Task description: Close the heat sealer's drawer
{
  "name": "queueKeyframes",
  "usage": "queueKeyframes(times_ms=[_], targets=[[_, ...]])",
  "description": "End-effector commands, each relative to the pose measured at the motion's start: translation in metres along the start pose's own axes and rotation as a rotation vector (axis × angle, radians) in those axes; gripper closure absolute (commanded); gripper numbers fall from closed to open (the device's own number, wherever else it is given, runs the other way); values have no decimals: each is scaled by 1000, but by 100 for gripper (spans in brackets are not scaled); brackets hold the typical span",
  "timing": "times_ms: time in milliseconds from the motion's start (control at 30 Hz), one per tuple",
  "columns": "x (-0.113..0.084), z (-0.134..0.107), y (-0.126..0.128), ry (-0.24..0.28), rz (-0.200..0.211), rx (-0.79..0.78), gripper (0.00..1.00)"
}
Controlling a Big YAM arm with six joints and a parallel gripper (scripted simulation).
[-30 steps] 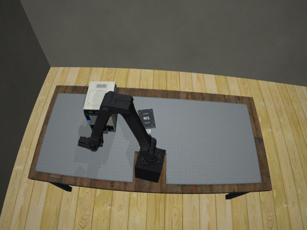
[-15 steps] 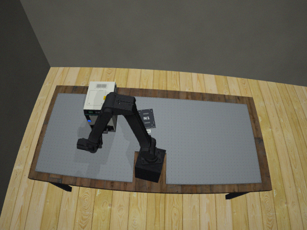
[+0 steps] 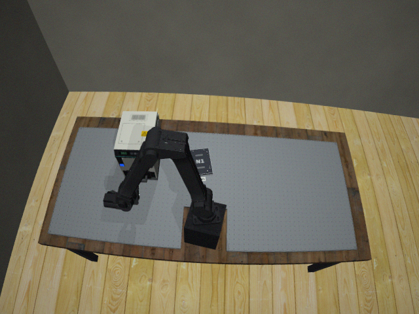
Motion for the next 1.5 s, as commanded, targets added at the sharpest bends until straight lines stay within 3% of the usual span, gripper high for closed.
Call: queueKeyframes(times_ms=[0, 167, 533, 600, 733, 867, 1267, 1400, 1467], targets=[[-11, 14, 5, -14, 0, 17, 70], [-5, 4, 4, 7, -3, 8, 70], [-8, 8, 1, -7, 0, 18, 70], [-25, 19, -3, -30, 4, 42, 70], [-41, 19, -3, -30, 8, 43, 70], [-43, 13, 7, -11, 4, 14, 70], [-100, 18, -2, -30, 16, 45, 70], [-93, 14, 6, -13, 4, 17, 70], [-81, 2, 2, 20, -6, 9, 70]])
Point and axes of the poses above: the point where the finger pads meet when closed, its own x axis out along the fingers, its own y axis across the jaws, z = x × y, the point moved 5 cm from there along -x, back along the fingers, and after that the axes turned 10 degrees about x, right-handed, at the moved point
